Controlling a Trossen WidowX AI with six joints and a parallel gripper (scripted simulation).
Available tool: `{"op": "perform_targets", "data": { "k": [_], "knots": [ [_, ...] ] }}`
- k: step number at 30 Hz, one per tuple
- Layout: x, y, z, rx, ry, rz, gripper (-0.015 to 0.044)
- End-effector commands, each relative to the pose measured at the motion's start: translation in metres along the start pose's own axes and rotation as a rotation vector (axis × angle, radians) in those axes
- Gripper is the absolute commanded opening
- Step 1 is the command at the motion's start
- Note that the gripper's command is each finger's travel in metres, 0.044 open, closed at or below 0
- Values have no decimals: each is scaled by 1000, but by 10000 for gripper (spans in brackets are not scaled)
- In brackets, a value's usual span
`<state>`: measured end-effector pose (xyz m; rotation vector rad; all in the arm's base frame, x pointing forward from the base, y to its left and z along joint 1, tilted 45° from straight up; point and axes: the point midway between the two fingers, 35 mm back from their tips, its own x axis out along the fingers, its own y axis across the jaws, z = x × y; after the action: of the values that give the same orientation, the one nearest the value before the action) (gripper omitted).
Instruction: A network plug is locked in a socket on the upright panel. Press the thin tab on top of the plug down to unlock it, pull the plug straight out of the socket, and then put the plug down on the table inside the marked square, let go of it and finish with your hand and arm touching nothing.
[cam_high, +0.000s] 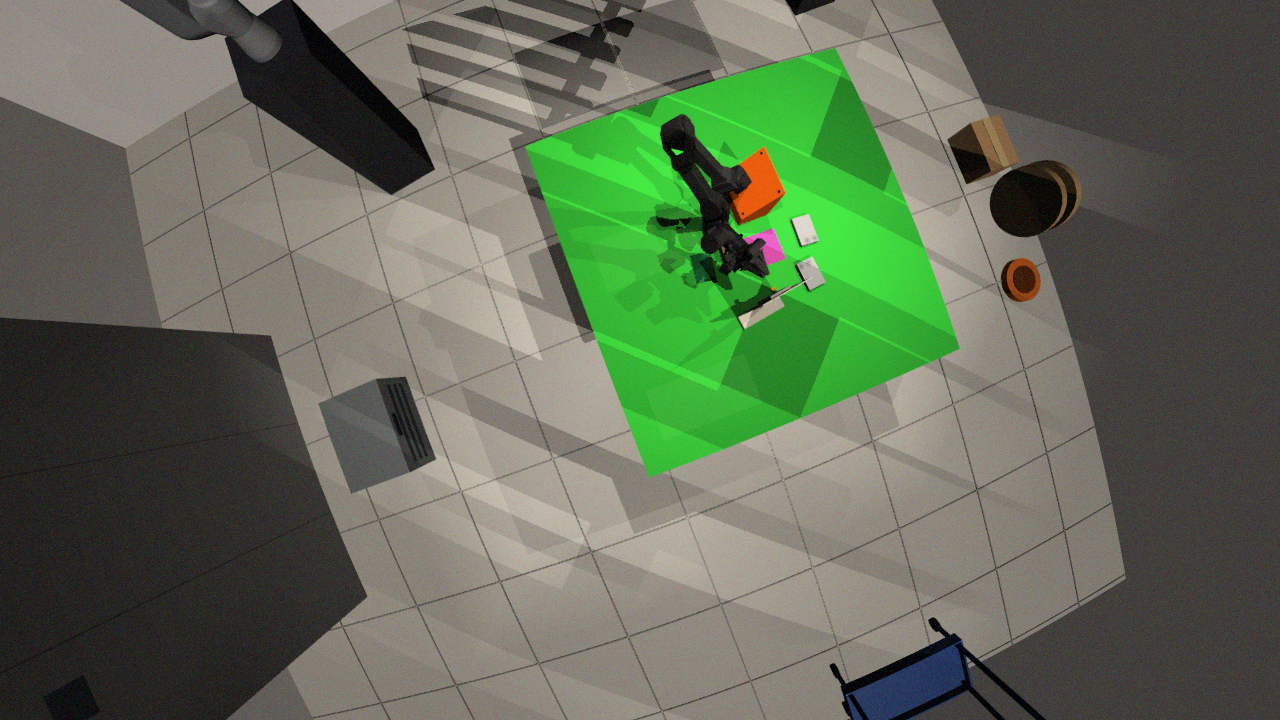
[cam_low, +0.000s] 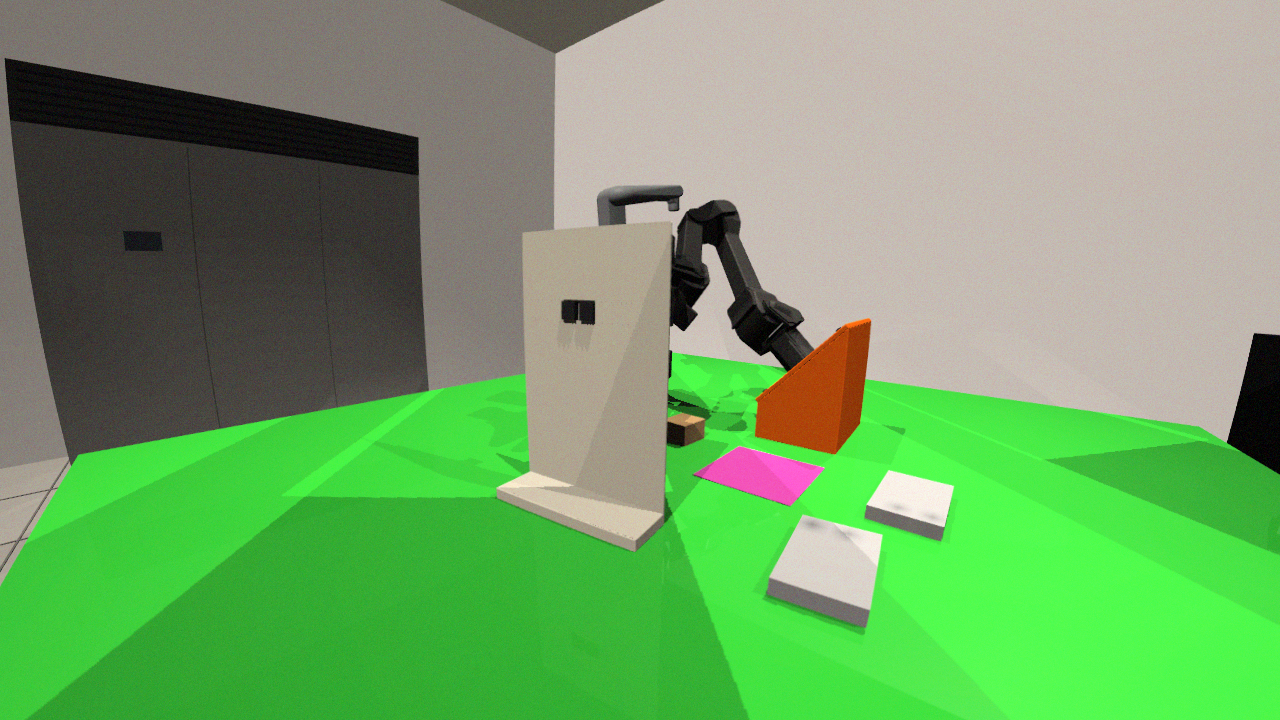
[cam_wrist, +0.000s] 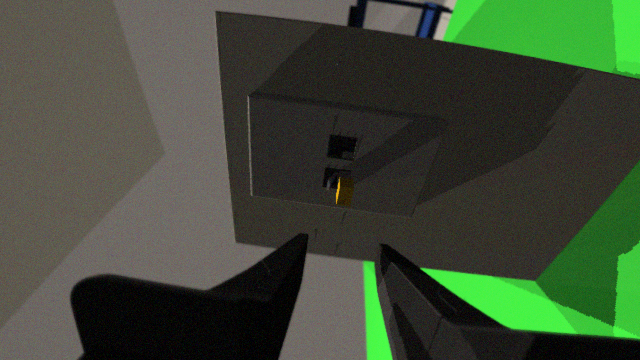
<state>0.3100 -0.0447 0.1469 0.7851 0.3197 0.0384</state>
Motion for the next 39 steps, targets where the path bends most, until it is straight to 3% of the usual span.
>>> {"op": "perform_targets", "data": {
  "k": [1, 39],
  "knots": [
    [4, 1, 3, -1, -5, -2, 156],
    [44, 1, 14, 2, -9, 1, 156]
  ]
}}
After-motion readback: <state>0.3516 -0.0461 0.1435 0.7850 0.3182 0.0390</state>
